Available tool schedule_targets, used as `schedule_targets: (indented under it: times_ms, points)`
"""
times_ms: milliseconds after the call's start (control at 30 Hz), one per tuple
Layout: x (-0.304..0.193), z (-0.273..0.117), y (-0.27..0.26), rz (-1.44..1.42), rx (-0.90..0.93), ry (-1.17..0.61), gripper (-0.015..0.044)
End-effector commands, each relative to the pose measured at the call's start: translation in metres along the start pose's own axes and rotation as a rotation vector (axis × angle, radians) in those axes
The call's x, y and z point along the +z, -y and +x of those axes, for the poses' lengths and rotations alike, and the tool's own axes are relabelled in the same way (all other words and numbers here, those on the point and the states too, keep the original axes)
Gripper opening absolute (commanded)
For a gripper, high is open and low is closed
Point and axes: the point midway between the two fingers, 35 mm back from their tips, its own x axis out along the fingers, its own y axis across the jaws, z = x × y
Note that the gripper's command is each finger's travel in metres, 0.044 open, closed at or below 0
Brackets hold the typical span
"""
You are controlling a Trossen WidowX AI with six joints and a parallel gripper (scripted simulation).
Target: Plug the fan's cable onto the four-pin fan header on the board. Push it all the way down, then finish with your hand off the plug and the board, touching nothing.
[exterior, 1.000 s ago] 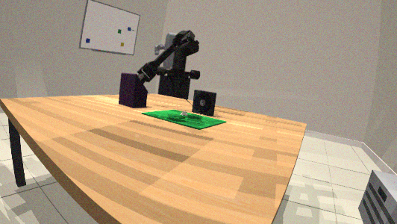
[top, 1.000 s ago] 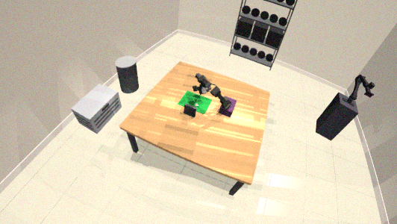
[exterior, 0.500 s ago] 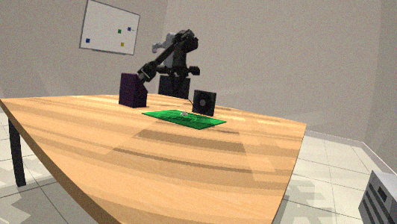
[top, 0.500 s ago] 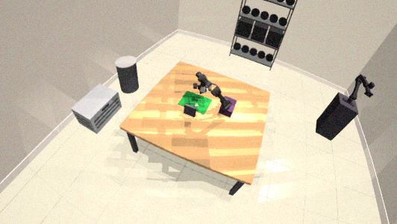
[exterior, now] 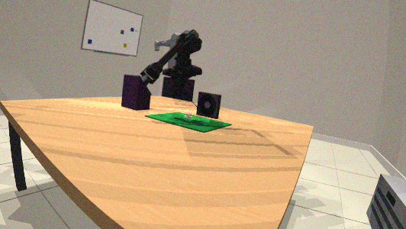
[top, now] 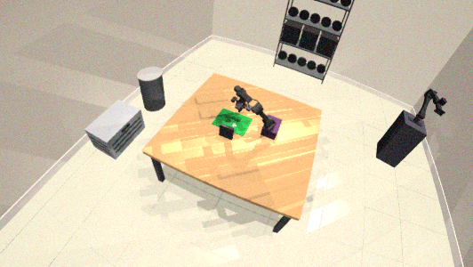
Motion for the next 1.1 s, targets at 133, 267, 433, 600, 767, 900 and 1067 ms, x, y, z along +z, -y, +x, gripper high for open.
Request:
schedule_targets:
  times_ms: [133, 267, 433, 600, 767, 900, 1067]
  points:
    - [0.0, 0.0, -0.002, 0.266, 0.019, 0.015, 0.0]
    - [0.0, 0.0, -0.003, 0.404, 0.029, 0.019, 0.0]
    - [0.0, 0.0, -0.005, 0.577, 0.043, 0.022, 0.0]
    - [0.0, 0.0, -0.007, 0.749, 0.058, 0.023, 0.0]
    - [0.0, -0.001, -0.008, 0.921, 0.074, 0.022, 0.0]
    - [0.0, -0.001, -0.01, 1.059, 0.087, 0.02, 0.0]
    - [0.0, -0.001, -0.011, 1.231, 0.104, 0.015, 0.0]
